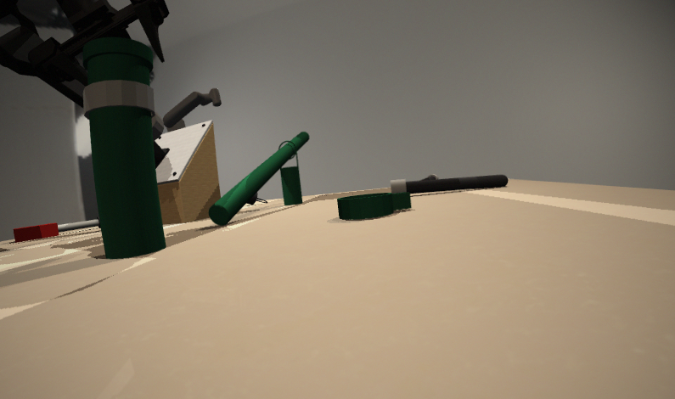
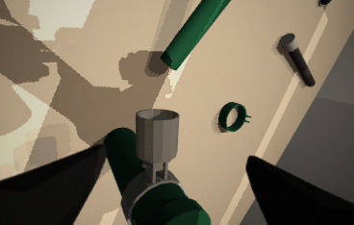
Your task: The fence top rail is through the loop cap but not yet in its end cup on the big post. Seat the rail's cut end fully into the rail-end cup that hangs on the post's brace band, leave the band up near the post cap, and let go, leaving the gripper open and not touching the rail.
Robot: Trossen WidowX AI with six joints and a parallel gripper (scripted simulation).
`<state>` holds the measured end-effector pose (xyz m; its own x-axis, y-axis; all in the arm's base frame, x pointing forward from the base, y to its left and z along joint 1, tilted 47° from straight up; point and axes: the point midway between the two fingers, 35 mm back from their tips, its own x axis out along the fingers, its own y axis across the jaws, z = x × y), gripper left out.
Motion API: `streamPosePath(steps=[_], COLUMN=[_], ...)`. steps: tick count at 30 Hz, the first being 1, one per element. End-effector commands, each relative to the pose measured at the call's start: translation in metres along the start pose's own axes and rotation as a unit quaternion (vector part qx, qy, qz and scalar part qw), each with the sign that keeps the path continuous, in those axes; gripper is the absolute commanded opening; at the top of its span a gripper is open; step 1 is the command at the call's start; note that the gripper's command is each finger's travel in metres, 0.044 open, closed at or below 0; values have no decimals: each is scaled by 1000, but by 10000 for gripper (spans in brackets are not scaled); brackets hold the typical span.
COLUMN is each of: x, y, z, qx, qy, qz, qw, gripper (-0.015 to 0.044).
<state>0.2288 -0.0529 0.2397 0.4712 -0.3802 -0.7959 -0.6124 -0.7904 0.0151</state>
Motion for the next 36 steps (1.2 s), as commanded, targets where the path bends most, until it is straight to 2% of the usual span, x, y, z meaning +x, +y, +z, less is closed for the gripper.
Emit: streamPosePath(steps=[1, 8, 36], x=[-2, 25, 64], y=[2, 18, 16], z=[-1, -2, -4], qx=[-8, -8, -8], qy=[3, 5, 5], qz=[-5, -5, -5], qw=[1000, 1000, 1000], gripper=[440, 440, 440])
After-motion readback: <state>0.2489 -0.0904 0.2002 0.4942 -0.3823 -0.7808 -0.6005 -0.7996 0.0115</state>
